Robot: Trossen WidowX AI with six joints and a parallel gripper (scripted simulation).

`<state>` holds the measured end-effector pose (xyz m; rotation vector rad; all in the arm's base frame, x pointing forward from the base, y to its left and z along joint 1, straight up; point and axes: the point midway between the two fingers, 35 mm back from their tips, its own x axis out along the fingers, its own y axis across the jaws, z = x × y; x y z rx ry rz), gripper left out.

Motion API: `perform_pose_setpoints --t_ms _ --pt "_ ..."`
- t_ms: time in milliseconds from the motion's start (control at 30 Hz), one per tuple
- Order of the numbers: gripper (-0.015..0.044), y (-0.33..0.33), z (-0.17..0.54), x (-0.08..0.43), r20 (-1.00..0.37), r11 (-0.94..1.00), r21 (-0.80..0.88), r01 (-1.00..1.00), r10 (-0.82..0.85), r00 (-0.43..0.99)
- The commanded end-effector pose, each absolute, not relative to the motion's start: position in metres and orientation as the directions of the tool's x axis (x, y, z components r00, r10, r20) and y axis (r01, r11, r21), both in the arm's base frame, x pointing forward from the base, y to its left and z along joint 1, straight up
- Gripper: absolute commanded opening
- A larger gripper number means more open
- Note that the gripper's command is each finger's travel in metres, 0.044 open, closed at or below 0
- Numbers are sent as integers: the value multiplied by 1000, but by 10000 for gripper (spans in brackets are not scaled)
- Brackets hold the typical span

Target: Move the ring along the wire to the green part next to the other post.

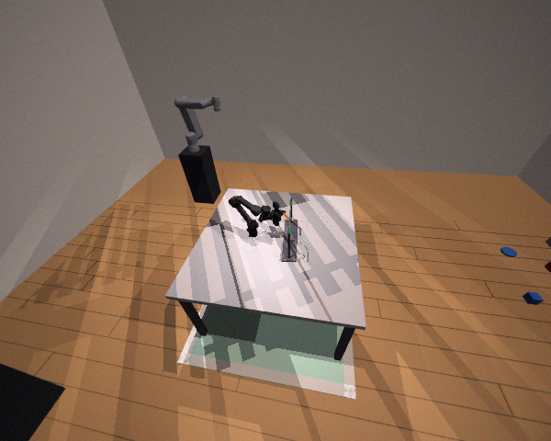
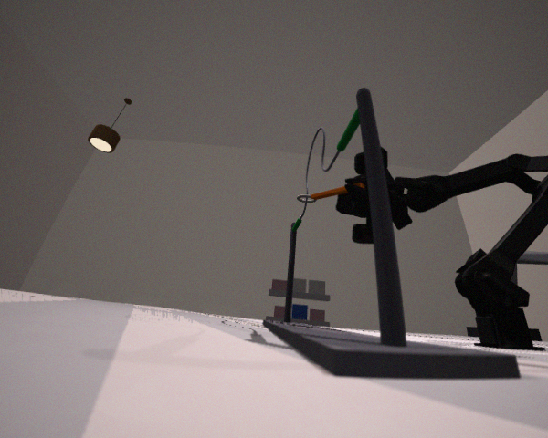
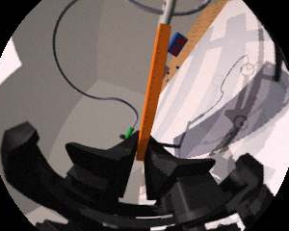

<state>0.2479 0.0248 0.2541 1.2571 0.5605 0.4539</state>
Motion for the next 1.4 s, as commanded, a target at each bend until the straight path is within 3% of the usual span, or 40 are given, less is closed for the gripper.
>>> perform_pose_setpoints --t_ms 0,833,1367 --pt "-150 27 264 247 -120 221 975 -24 613 781" --pt "-150 26 329 247 90 -180 983 31 622 778" --pt "-150 22 342 247 108 -233 971 51 621 777"
